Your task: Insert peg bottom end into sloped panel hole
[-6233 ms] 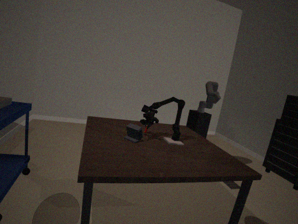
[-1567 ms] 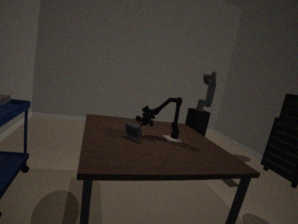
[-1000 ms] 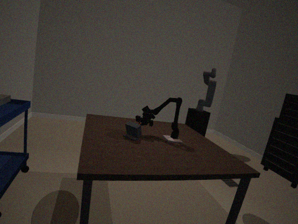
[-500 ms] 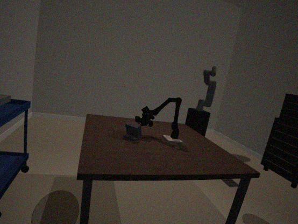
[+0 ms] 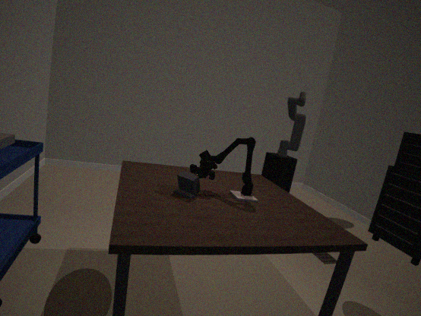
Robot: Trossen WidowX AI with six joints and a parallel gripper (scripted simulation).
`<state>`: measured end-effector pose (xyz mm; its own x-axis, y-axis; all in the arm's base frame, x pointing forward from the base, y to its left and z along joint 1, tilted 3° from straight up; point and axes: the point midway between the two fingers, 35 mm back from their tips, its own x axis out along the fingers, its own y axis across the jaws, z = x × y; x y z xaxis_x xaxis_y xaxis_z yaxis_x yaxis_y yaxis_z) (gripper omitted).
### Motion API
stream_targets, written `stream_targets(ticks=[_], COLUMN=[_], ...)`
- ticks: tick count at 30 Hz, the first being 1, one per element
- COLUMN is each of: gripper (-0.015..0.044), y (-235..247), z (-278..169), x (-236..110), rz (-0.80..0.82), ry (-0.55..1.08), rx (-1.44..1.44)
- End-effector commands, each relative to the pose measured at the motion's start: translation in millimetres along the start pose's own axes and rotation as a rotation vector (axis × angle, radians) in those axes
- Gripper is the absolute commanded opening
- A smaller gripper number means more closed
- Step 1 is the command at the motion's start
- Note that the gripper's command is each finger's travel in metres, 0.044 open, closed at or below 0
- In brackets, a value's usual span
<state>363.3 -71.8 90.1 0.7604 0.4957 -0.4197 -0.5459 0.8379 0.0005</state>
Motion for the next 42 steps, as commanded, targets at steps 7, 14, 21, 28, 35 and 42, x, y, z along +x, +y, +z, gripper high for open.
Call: stream_targets(ticks=[7,14,21,28,35,42], gripper=[0.0000,0.0000,0.0000,0.0000,0.0000,0.0079], y=[-1.0,-1.1,-1.1,-1.2,-0.2,-0.2], z=[-0.2,-0.1,0.0,0.1,0.1,0.1], x=[6.5,11.4,15.3,17.3,17.2,17.2], rz=[-0.005,-0.005,-0.005,-0.005,0.001,0.001], ry=[0.002,0.002,0.001,0.001,0.000,0.000], rx=[0.001,0.001,0.001,0.001,0.000,0.000])
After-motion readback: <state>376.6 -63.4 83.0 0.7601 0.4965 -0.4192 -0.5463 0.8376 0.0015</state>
